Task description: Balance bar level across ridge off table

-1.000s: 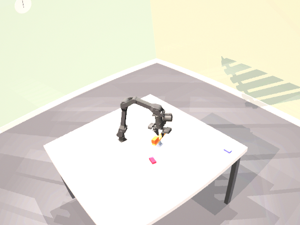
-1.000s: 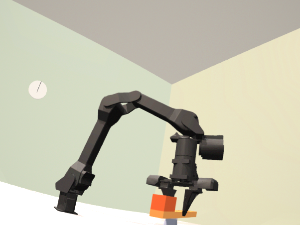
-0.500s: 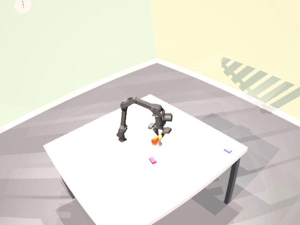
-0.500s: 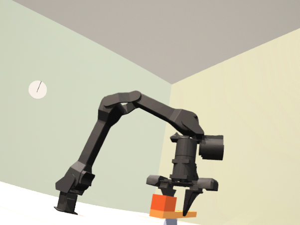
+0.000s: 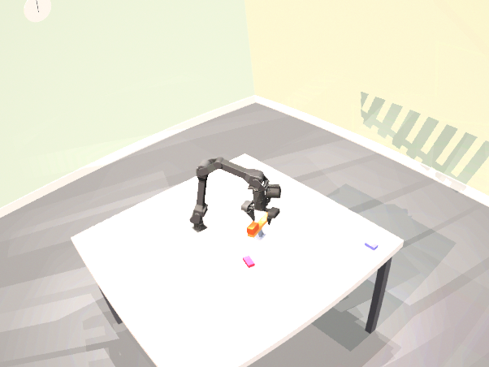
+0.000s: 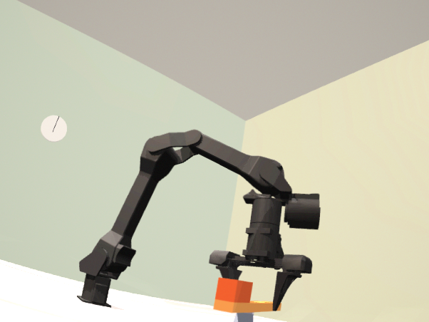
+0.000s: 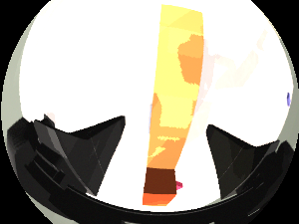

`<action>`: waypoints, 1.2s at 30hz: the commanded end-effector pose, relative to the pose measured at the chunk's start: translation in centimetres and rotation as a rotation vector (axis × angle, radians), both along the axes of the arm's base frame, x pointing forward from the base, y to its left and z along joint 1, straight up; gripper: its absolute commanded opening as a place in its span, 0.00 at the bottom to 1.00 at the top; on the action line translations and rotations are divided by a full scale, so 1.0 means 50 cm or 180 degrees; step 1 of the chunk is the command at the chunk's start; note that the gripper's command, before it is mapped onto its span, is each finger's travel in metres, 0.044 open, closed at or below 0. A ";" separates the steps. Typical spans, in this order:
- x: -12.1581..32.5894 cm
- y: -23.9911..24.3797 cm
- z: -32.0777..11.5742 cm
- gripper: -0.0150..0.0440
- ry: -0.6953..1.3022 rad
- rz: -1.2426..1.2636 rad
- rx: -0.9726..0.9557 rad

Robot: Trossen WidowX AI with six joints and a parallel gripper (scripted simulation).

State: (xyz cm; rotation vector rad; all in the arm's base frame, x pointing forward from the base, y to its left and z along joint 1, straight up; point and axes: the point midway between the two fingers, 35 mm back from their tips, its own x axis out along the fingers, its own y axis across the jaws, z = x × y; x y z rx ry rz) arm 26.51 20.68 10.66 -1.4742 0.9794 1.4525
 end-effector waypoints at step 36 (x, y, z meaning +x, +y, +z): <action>-0.005 -0.004 0.200 1.00 0.0000 0.0000 0.0000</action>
